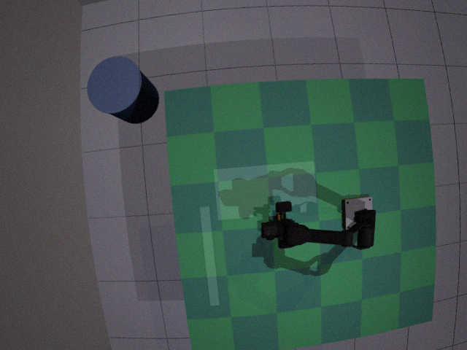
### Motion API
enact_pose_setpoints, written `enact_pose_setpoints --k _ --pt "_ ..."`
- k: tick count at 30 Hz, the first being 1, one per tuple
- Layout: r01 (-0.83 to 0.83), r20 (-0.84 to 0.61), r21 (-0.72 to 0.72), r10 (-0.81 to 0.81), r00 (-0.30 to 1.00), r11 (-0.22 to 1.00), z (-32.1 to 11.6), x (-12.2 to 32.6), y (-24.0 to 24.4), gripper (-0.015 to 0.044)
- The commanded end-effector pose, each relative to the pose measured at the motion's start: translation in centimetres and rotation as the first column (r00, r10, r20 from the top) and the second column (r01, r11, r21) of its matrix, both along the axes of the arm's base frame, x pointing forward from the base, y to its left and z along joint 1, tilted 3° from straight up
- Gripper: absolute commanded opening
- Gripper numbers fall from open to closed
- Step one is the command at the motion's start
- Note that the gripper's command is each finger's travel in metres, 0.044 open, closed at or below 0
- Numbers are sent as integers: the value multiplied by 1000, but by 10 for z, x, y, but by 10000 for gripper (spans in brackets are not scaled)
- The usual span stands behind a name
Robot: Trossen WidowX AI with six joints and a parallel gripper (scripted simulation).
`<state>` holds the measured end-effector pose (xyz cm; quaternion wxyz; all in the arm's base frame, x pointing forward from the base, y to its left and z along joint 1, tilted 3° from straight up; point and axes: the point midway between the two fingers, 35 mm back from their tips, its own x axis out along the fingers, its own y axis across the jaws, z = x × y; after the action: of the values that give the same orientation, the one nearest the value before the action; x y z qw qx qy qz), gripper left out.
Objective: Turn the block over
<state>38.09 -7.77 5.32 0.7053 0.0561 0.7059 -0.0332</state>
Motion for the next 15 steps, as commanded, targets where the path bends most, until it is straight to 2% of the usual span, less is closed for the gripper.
enact_pose_setpoints --k 1,15 --pt "0 -3 -5 0 1000 1000 -7 0 0 440" --pt "0 -3 -4 0 1000 1000 -30 -1 0 440"
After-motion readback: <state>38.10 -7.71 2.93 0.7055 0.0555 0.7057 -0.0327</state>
